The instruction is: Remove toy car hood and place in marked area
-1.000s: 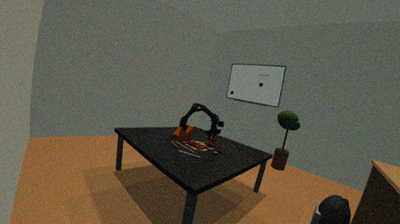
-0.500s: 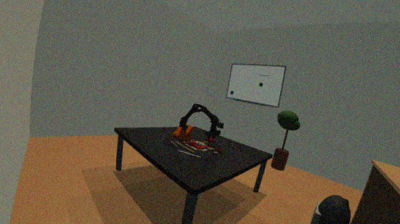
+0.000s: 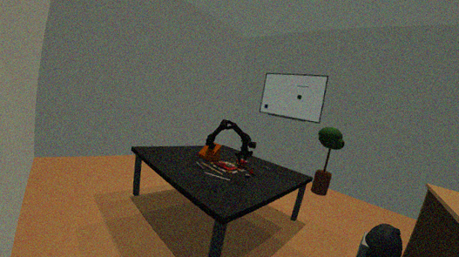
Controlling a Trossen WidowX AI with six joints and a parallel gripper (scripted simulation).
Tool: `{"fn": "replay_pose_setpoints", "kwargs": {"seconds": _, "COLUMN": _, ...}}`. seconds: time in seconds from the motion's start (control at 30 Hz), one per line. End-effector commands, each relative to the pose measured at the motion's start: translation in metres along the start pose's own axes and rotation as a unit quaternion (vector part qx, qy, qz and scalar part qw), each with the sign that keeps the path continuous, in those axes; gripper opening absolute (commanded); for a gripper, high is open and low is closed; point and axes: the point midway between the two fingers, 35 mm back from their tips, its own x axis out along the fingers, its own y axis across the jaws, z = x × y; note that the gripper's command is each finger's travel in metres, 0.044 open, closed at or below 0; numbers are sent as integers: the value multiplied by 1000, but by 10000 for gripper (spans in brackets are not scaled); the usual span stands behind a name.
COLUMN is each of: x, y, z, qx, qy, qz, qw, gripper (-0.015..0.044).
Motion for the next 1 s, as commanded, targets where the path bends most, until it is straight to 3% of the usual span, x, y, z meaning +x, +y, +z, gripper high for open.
{"fn": "replay_pose_setpoints", "kwargs": {"seconds": 0.0, "x": 4, "y": -1, "z": 0, "qx": -2, "qy": -2, "qz": -2, "qw": 1000, "gripper": 0}}
{"fn": "replay_pose_setpoints", "kwargs": {"seconds": 0.97, "x": 19, "y": -1, "z": -1, "qx": -2, "qy": -2, "qz": -3, "qw": 1000, "gripper": 0}}
